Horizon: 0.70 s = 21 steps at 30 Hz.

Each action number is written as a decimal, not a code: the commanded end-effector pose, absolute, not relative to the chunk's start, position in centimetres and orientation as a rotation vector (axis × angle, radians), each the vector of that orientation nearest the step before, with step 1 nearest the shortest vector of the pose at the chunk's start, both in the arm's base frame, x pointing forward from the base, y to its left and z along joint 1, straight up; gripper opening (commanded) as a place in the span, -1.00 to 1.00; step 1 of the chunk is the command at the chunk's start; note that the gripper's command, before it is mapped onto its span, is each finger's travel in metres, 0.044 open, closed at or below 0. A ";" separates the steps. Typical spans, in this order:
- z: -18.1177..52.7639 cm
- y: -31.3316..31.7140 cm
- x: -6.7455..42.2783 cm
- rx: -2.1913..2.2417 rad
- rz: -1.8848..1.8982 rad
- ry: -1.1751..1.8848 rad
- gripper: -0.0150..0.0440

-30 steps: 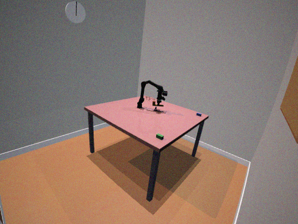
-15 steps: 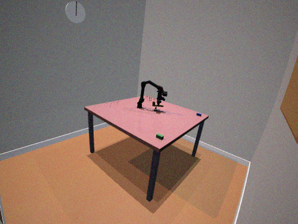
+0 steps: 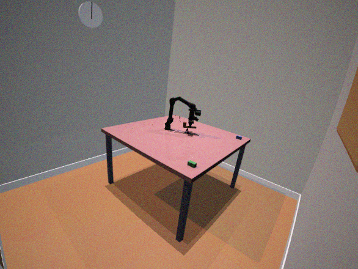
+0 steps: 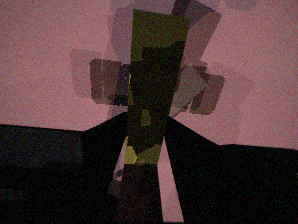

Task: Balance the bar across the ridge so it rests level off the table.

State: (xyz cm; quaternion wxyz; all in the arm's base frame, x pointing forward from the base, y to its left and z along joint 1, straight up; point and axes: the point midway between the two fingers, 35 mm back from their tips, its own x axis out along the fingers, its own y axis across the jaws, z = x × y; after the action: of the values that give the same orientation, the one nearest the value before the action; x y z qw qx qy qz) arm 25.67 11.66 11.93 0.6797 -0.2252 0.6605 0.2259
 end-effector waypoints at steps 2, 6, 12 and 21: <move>11.9 11.7 25.7 -0.501 0.505 1.483 -0.49; 11.8 11.7 25.7 -0.501 0.505 1.483 -0.49; 11.8 11.7 25.7 -0.501 0.505 1.483 -0.49; 11.7 11.7 25.7 -0.501 0.505 1.483 -0.49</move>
State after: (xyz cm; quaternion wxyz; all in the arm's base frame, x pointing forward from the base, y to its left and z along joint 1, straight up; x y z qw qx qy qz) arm 25.68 11.65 11.75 0.6797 -0.2251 0.6606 0.2257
